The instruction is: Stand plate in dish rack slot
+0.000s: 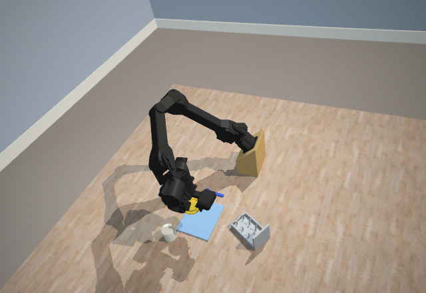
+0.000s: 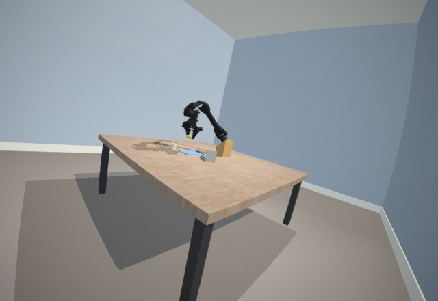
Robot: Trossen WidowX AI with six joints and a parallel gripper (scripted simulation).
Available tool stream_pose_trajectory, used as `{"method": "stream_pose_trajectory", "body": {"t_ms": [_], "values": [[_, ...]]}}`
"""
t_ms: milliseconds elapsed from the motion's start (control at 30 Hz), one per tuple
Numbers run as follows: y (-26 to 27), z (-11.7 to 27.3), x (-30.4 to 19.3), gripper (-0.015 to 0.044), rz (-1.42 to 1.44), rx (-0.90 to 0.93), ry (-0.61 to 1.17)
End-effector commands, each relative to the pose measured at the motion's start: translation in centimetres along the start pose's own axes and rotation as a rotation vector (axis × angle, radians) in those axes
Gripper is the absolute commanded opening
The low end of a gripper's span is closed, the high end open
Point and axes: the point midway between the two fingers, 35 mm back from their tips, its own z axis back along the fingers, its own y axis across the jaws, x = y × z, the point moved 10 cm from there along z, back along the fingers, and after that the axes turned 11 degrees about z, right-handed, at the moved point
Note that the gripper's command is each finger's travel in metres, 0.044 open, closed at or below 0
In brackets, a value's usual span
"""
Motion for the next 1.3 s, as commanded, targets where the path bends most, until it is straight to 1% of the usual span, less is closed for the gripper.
{"method": "stream_pose_trajectory", "body": {"t_ms": [0, 367, 467, 867, 1167, 1267], "values": [[0.1, 1.9, 0.1, 0.0, -0.006, 0.002, 0.002], [0.3, 6.1, 0.1, 0.0, -0.006, -0.008, 0.003], [0.9, 6.2, -0.1, 0.0, -0.027, -0.006, 0.003], [10.3, 6.1, -6.4, 0.0, -0.411, -0.003, 0.006], [10.7, 6.0, -6.9, 0.0, -0.43, -0.003, 0.008], [10.6, 5.2, -6.7, 0.0, -0.39, 0.027, 0.039]]}}
